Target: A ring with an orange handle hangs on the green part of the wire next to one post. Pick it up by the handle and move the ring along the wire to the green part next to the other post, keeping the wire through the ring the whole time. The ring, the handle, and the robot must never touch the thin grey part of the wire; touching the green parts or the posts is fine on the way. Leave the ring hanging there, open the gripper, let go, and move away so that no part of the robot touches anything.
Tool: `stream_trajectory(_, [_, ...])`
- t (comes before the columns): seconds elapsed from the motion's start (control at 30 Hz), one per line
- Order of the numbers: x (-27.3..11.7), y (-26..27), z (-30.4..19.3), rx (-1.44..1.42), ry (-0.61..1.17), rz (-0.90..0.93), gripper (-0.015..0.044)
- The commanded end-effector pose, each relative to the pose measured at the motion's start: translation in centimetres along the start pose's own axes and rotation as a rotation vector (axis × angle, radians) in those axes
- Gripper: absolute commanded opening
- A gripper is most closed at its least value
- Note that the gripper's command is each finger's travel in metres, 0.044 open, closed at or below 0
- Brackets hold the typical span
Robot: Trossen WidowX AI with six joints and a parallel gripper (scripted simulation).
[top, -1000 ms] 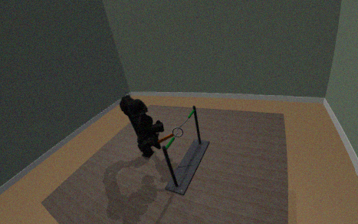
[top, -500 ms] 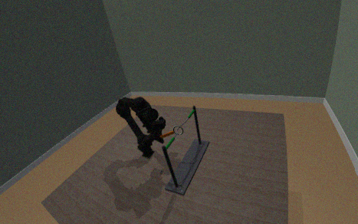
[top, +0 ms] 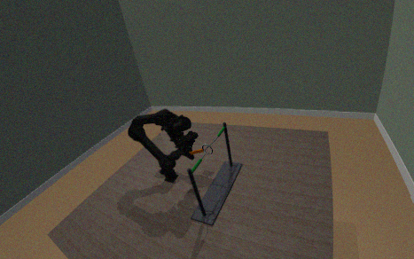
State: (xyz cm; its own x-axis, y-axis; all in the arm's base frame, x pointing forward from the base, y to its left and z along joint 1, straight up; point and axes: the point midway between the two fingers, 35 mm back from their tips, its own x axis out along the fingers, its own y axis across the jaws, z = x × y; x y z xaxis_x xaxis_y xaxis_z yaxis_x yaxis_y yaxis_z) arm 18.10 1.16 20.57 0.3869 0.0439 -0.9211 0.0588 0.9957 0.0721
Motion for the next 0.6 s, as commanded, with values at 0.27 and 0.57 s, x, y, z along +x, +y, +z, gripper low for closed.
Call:
stream_trajectory(0.27, [0.0,3.7,0.5,0.2,-0.029,0.009,-0.015])
stream_trajectory(0.57, [0.1,5.7,0.9,0.268,-0.041,0.016,-0.015])
